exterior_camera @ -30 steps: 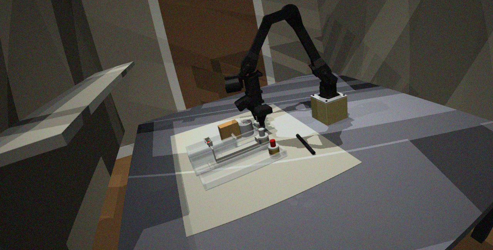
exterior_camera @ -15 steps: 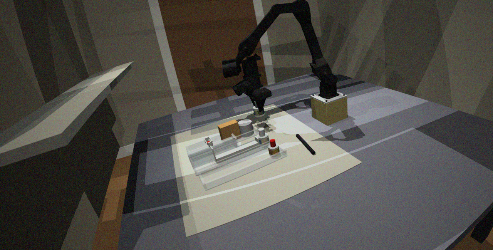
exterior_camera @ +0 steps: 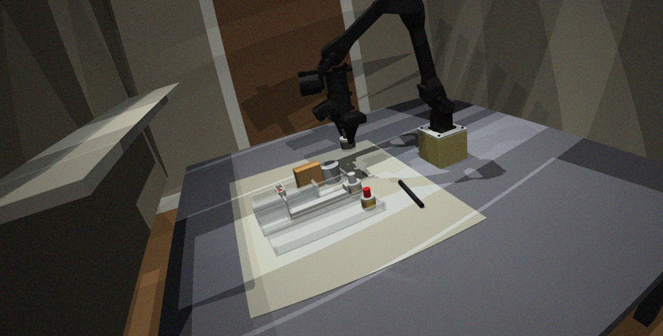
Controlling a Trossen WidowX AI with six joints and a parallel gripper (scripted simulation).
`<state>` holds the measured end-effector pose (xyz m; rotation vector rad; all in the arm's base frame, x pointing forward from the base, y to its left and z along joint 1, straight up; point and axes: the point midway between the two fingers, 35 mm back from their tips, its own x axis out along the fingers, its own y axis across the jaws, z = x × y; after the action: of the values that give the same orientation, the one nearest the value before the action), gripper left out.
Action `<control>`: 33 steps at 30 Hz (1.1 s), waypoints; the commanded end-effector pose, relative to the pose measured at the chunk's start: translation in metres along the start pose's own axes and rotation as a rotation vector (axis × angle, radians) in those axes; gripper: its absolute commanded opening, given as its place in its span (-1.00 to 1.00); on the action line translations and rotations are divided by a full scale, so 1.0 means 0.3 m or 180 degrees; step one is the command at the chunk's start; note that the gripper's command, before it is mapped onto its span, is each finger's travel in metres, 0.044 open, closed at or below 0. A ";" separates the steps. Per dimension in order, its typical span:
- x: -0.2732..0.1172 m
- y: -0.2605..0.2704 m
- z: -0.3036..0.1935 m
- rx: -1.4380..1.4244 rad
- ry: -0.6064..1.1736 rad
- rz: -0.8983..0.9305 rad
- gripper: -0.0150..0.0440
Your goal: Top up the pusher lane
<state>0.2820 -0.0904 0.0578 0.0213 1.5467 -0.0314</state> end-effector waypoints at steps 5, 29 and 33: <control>0.060 0.135 0.004 -0.0077 0.0019 0.0010 -0.49; 0.222 0.326 -0.022 -0.0199 0.0022 0.0025 -0.49; 0.222 0.327 -0.021 -0.0199 0.0021 0.0025 -0.49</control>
<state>0.2799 0.0071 -0.0083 -0.0263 1.5587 0.0268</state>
